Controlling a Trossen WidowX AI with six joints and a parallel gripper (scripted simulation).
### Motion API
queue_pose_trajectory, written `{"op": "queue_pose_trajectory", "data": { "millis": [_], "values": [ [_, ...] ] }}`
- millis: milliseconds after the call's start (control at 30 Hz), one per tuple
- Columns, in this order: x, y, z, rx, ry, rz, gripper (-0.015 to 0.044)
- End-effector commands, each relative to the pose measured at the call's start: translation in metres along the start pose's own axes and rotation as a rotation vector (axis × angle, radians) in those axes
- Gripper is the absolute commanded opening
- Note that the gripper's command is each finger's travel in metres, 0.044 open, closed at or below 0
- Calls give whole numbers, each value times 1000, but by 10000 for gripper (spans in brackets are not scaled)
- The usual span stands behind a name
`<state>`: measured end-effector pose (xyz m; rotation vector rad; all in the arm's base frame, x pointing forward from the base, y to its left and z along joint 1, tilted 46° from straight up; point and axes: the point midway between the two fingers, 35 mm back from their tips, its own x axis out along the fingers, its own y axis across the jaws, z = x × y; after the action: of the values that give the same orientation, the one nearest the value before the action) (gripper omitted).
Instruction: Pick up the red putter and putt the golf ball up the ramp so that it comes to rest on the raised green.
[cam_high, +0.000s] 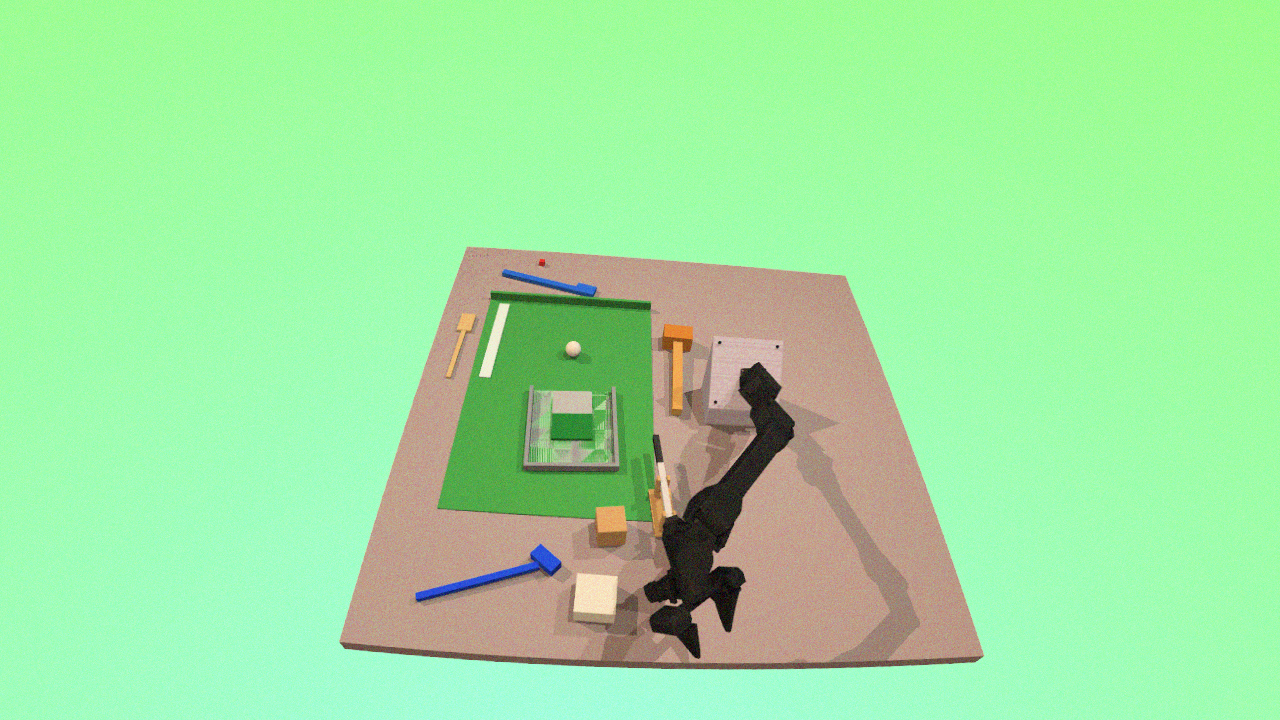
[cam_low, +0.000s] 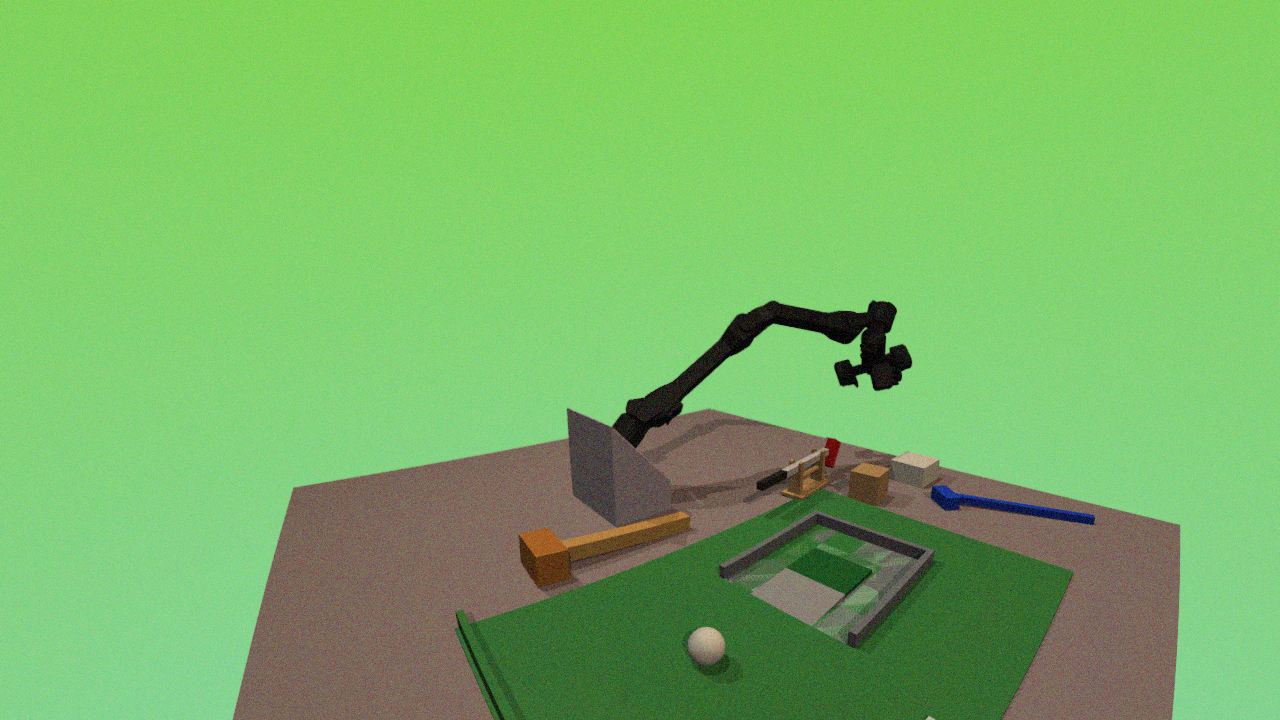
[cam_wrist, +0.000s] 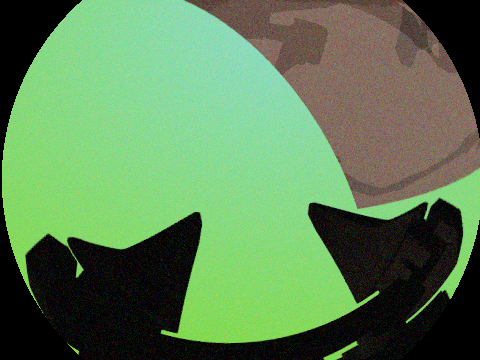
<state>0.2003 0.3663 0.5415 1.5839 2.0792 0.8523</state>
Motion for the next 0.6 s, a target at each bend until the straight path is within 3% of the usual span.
{"op": "queue_pose_trajectory", "data": {
  "millis": [0, 300, 567],
  "values": [
    [-1, 0, 3, 2, -6, 1, 426],
    [-73, -18, 125, 107, -287, 38, 440],
    [-165, -76, 214, 257, -507, 49, 440]
  ]
}}
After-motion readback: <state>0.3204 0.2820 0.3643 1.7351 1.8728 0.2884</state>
